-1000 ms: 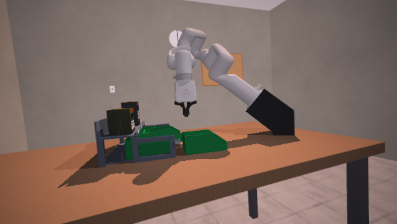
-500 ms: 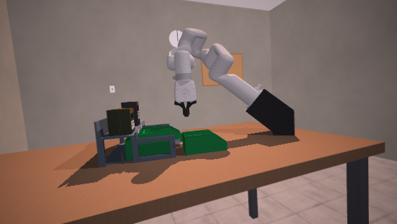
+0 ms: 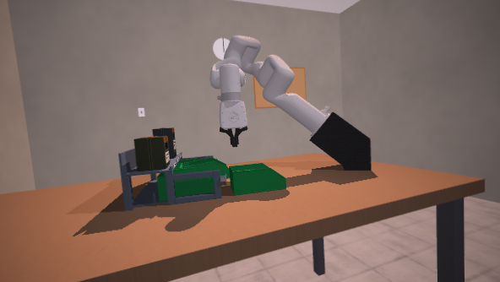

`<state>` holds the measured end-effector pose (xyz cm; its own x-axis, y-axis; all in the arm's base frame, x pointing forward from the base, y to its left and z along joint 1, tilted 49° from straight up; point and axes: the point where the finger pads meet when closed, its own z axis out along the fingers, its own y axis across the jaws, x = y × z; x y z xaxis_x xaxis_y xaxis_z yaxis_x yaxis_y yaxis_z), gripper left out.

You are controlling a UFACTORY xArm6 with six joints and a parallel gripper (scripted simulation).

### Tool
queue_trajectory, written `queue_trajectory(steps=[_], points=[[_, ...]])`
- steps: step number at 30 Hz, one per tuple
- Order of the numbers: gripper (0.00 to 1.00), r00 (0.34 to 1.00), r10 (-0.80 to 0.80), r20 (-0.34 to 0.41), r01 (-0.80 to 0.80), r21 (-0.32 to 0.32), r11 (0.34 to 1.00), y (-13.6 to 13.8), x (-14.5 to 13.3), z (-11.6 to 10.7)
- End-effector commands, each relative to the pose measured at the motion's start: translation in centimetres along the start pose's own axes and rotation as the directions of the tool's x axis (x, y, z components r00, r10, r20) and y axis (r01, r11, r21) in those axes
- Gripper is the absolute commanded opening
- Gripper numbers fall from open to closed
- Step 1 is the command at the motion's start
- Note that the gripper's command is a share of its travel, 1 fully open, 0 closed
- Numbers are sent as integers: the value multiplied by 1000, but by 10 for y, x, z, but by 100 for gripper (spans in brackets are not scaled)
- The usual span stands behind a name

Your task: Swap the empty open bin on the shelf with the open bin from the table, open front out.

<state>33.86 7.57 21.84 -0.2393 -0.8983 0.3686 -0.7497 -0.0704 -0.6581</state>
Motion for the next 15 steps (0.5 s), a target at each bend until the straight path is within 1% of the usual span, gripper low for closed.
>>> queue_trajectory(steps=[1, 10, 15], points=[[0, 1000, 1, 2, -1, 1, 1000, -1, 0, 0], [0, 1000, 1, 3, -1, 1, 1000, -1, 0, 7], [0, 1000, 1, 3, -1, 1, 1000, -1, 0, 17]])
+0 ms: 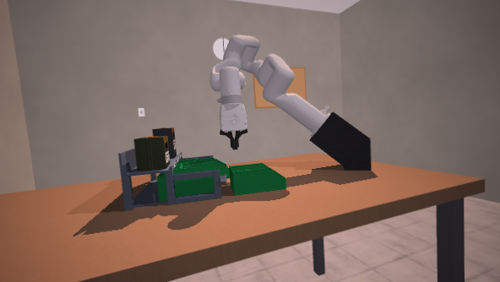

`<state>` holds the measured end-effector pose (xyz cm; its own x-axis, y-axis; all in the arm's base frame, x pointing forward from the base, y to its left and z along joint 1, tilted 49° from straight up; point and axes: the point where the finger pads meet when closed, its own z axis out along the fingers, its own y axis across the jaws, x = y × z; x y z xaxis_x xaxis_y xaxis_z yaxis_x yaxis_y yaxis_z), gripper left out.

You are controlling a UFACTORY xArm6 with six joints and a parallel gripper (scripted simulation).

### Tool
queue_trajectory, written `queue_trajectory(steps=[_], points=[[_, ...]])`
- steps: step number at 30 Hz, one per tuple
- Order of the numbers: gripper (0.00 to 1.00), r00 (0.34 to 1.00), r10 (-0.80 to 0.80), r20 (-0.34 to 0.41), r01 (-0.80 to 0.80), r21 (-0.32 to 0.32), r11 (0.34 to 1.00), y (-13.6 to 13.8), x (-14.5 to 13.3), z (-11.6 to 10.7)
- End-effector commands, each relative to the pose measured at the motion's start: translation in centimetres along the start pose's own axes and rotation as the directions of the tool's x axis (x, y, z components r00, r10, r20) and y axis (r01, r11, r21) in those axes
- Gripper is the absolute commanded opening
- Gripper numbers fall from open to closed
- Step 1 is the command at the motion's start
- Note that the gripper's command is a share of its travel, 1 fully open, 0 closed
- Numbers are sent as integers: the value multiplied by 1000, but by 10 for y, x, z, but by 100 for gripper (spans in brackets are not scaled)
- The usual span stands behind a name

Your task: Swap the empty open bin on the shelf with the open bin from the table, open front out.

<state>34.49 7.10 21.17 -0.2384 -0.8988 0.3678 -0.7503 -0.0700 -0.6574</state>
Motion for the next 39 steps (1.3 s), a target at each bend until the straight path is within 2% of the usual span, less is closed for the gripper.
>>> queue_trajectory(steps=[1, 25, 39], points=[[0, 1000, 1, 1, -1, 2, 1000, -1, 0, 10], [0, 1000, 1, 1, -1, 2, 1000, -1, 1, 82], [0, 1000, 1, 1, -1, 2, 1000, -1, 2, 99]])
